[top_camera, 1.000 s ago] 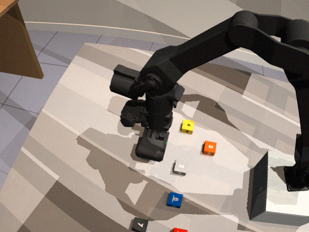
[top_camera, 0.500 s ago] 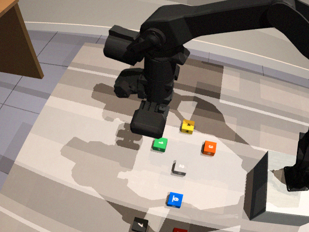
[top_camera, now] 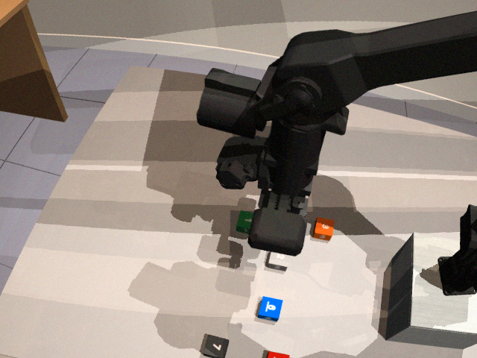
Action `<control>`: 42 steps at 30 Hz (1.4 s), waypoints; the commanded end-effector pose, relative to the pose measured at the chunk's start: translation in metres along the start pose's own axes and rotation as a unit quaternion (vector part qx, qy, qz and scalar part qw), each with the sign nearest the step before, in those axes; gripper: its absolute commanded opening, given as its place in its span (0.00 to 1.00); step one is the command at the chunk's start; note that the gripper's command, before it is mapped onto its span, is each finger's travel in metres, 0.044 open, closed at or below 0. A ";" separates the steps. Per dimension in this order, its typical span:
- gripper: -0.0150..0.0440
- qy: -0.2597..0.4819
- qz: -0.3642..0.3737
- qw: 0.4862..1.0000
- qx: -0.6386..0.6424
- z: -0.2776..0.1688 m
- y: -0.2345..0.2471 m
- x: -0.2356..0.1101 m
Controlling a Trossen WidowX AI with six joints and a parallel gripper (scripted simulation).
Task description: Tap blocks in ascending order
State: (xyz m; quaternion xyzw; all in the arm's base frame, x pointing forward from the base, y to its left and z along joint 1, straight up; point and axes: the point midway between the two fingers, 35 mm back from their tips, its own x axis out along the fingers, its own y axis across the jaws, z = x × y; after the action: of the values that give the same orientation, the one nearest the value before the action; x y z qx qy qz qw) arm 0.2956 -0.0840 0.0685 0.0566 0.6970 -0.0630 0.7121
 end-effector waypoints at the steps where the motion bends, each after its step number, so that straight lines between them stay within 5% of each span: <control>1: 0.29 -0.001 0.001 1.000 0.005 -0.010 0.005 0.002; 9: 0.29 -0.001 0.001 1.000 0.005 -0.010 0.005 0.083; 42: 0.29 -0.001 0.000 1.000 0.003 -0.010 0.004 0.108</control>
State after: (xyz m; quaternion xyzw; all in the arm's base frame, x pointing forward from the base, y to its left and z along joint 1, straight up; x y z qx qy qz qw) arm 0.2891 -0.0792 -0.0423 0.0583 0.6958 -0.0650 0.7129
